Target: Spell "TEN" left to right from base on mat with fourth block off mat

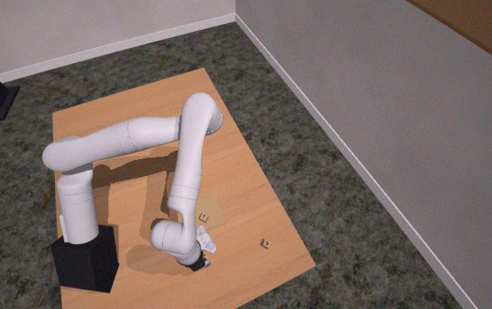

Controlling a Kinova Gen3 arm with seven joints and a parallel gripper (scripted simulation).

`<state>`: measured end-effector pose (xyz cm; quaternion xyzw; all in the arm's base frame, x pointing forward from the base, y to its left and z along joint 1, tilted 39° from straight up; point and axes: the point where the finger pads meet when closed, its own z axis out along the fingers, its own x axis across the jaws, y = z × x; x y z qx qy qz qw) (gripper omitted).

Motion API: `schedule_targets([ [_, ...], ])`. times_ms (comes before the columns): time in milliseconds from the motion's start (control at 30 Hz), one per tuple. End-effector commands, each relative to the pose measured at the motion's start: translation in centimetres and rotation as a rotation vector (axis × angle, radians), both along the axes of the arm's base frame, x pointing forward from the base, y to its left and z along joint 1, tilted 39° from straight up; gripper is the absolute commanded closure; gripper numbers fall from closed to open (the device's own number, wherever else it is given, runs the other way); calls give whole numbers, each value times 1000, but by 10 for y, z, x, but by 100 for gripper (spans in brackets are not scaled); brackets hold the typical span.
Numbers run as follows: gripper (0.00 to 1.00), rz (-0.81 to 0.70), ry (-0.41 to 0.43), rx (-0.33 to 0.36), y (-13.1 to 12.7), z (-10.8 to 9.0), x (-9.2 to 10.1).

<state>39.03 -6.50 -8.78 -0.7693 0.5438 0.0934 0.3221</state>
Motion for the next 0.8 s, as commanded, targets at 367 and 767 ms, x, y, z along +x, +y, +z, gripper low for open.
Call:
schedule_targets([
  [367, 0, 1, 2, 1, 10, -13, 2],
  [767, 0, 1, 2, 1, 12, -16, 3],
])
